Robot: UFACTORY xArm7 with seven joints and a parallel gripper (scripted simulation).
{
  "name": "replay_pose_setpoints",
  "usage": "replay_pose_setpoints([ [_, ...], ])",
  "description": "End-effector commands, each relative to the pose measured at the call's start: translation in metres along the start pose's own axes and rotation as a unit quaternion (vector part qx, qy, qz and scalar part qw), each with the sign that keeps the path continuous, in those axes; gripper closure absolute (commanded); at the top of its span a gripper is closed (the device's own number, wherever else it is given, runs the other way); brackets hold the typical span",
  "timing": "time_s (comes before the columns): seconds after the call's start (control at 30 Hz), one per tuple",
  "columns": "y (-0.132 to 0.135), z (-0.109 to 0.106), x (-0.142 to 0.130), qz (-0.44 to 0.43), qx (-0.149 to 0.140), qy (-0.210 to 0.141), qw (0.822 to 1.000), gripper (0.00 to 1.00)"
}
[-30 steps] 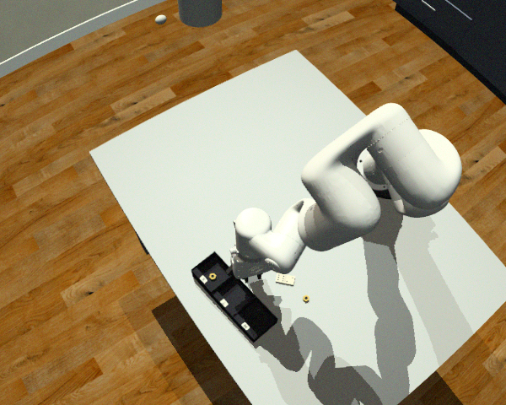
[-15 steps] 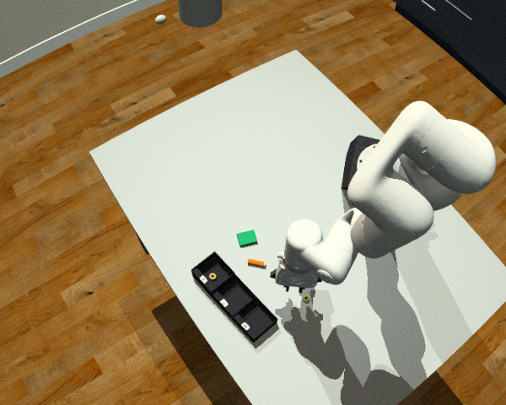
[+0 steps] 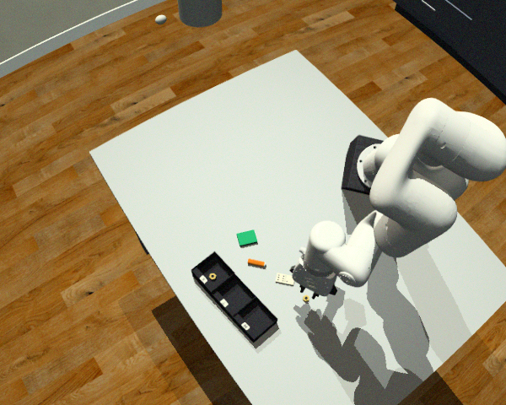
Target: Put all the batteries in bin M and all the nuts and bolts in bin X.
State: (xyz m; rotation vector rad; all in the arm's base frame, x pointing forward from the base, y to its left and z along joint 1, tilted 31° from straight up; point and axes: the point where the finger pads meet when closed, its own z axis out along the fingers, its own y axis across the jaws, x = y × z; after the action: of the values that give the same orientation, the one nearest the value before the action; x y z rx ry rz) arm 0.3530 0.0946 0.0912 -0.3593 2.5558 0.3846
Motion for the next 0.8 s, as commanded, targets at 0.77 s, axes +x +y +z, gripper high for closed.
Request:
replay_pose_setpoints([
  [0.77, -0.0001, -0.0006, -0.0010, 0.311, 0.029, 0.016, 0.950, 0.70],
])
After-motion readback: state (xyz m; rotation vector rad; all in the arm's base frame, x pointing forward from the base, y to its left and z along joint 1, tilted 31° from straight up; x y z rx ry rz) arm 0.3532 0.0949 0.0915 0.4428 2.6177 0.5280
